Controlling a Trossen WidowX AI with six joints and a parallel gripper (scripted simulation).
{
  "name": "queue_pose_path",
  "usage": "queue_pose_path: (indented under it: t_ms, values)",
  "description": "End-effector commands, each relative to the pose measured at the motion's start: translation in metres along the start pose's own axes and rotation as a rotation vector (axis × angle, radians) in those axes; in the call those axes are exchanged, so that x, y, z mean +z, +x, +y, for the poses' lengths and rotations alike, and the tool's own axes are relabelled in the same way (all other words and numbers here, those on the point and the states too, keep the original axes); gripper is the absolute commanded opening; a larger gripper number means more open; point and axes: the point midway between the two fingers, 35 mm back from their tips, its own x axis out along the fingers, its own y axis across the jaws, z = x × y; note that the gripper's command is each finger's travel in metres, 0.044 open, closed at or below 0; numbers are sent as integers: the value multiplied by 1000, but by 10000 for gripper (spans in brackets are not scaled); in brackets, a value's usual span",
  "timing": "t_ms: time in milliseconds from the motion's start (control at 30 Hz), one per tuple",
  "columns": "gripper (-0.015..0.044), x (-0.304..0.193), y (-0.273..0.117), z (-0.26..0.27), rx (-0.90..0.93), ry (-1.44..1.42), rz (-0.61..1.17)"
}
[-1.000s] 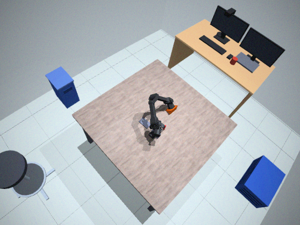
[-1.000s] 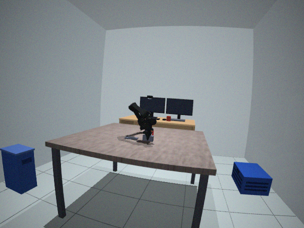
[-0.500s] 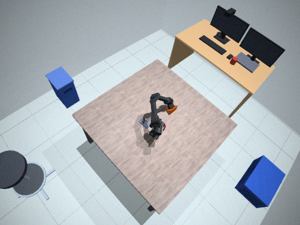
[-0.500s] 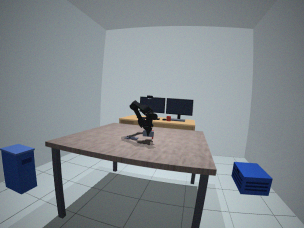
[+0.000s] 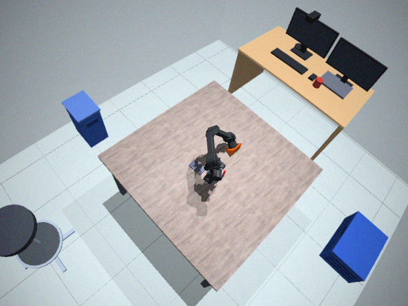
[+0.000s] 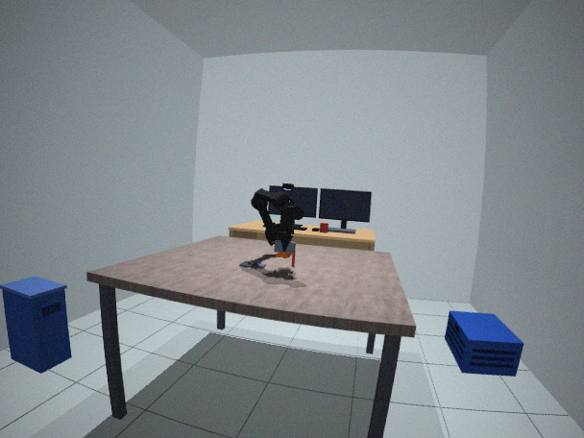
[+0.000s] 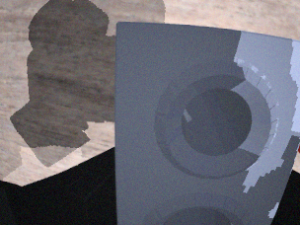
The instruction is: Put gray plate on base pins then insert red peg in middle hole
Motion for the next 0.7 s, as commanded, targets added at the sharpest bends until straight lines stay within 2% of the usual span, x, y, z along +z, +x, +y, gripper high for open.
queue_pose_path:
  t_ms: [0,333,667]
  values:
    - [0,1,-13,-1,1,2,5]
    - [0,5,-43,-4,6,-6,0]
    - [0,28,-33,-2,4,-1,5]
